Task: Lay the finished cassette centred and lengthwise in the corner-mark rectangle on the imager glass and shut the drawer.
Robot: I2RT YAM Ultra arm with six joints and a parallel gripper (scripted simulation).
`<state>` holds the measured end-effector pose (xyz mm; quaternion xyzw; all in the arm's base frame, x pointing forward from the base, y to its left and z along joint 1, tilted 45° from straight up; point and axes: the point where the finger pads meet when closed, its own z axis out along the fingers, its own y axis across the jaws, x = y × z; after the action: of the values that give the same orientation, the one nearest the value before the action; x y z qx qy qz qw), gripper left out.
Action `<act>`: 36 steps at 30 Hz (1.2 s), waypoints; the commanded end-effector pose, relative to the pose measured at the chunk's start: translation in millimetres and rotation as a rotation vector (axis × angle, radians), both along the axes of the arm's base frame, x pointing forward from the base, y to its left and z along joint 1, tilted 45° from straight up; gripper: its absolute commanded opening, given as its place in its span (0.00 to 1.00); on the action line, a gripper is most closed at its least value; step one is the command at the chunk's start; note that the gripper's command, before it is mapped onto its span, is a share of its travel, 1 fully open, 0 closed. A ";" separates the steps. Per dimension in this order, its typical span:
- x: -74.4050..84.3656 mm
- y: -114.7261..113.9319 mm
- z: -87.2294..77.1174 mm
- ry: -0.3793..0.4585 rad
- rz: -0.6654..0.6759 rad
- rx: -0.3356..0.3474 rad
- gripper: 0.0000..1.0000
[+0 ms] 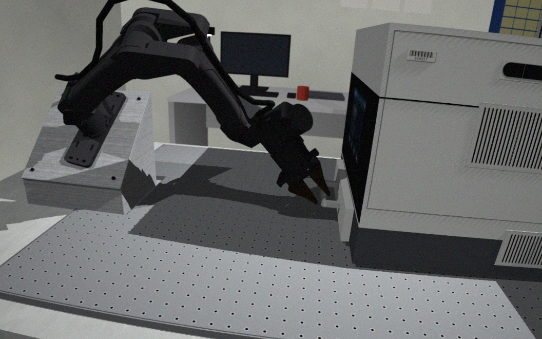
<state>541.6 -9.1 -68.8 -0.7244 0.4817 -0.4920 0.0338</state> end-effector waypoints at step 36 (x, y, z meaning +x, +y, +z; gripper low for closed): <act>-11.5 25.1 18.6 -0.019 0.091 -0.032 0.35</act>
<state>531.2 -3.2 -64.8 -0.7303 0.4762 -0.4886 0.0340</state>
